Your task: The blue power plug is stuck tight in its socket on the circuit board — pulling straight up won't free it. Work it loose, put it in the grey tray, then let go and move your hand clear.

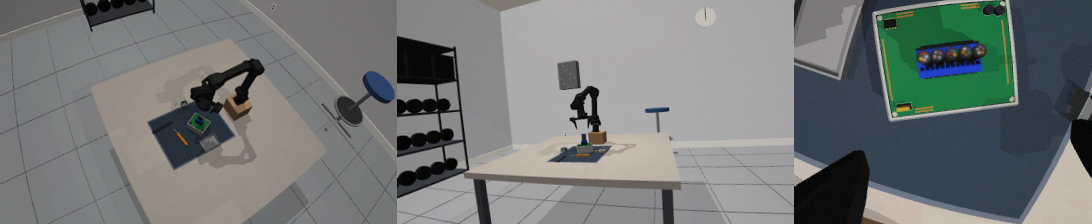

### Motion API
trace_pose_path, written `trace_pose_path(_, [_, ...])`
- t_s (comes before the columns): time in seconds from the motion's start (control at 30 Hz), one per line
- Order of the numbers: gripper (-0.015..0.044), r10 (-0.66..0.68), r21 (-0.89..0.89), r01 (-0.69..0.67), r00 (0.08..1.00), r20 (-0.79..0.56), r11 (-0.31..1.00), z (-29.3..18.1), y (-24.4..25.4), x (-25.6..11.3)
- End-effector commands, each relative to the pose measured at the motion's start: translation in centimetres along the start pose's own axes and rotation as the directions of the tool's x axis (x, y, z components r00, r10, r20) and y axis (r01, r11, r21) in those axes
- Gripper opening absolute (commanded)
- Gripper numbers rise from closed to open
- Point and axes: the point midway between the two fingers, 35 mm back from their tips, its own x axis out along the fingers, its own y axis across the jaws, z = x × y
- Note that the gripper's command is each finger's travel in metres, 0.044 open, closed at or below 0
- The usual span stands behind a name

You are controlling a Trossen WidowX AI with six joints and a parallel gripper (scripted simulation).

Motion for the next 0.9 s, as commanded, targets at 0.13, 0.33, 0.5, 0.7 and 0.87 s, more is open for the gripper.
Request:
trace_pose_path(0.13, [0.043, 0.0, 0.0, 0.0, 1.0, 0.0, 1.0, 0.0, 0.0, 0.0])
trace_pose_path(0.33, [0.043, -0.002, 0.005, 0.002, 0.997, -0.075, 1.0, -0.2, 0.0, 0.9])
trace_pose_path(0.5, [0.043, -0.002, 0.005, 0.002, 0.997, -0.075, 1.0, -0.3, 0.0, 2.1])
trace_pose_path(0.7, [0.043, -0.002, 0.005, 0.002, 0.997, -0.074, 1.0, -0.3, 0.0, 3.9])
trace_pose_path(0.87, [0.043, -0.002, 0.005, 0.002, 0.997, -0.072, 1.0, 2.8, 0.0, 4.1])
